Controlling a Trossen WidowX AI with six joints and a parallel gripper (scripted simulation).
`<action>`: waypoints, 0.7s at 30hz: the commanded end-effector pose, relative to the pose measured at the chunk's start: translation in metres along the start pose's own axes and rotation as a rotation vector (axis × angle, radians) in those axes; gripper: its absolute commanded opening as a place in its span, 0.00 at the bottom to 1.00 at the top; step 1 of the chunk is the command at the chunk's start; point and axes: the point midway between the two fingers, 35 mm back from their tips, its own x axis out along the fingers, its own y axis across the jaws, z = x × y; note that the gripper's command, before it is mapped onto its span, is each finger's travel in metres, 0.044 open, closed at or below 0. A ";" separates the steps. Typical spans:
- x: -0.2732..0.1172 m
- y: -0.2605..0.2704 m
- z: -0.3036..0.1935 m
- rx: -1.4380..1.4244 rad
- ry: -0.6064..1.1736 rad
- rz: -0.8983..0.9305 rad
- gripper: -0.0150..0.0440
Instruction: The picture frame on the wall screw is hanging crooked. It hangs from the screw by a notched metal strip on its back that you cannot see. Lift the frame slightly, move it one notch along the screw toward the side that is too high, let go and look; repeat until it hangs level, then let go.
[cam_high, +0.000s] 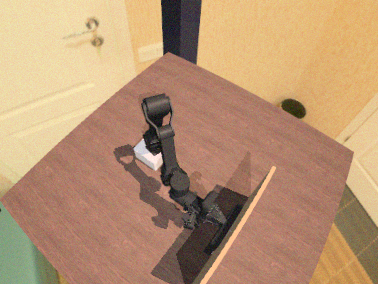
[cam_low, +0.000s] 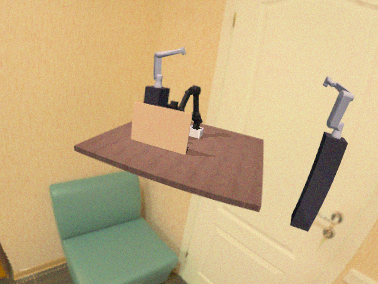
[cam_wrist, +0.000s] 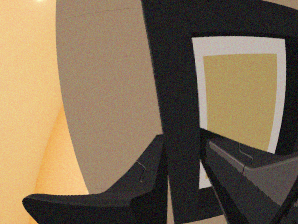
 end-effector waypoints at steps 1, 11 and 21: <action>0.001 0.003 0.001 -0.004 -0.001 0.009 0.25; 0.001 0.003 0.002 -0.004 -0.001 0.009 0.25; 0.001 0.003 0.006 -0.005 -0.001 0.008 0.25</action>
